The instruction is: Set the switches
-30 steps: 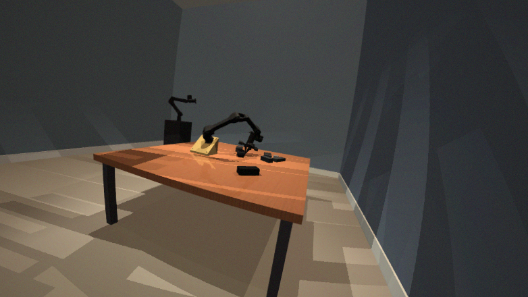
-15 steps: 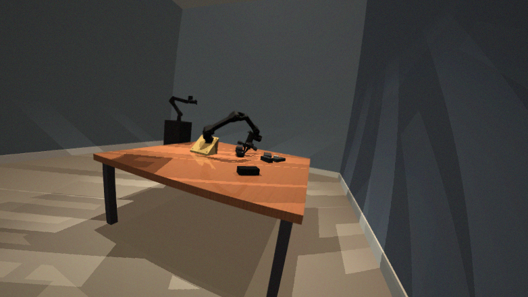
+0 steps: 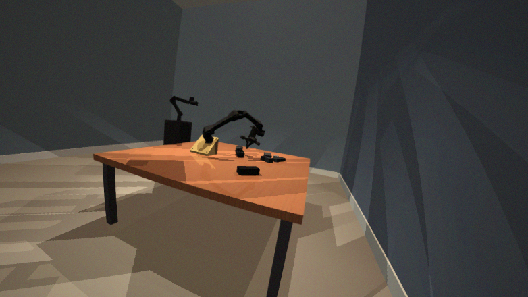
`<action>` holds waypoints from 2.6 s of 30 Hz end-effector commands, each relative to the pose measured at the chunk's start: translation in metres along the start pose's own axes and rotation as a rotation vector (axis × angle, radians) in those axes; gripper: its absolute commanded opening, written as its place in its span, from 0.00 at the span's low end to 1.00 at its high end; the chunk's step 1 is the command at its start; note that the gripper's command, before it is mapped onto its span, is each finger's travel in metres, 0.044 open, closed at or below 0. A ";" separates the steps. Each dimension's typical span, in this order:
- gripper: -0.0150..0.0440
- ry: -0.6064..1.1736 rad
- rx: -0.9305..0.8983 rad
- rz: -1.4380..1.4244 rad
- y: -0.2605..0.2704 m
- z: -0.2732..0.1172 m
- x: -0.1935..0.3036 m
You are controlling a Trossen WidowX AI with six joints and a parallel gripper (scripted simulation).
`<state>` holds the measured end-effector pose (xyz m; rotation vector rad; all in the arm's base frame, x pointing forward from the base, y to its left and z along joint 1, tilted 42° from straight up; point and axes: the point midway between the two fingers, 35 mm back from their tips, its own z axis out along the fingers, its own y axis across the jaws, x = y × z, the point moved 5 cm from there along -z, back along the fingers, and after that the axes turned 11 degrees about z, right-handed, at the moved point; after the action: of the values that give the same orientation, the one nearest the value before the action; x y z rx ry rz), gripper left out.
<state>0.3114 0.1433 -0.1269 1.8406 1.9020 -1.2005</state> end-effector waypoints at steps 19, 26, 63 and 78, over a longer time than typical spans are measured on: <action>0.25 0.095 -0.255 -0.076 -0.040 -0.001 -0.066; 0.25 0.107 -0.353 -0.094 -0.062 0.008 -0.089; 0.25 0.100 -0.445 -0.146 -0.093 0.019 -0.100; 0.25 0.037 -0.278 -0.110 -0.069 -0.006 -0.052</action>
<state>0.2568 0.1125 -0.0598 1.6282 2.1085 -0.8665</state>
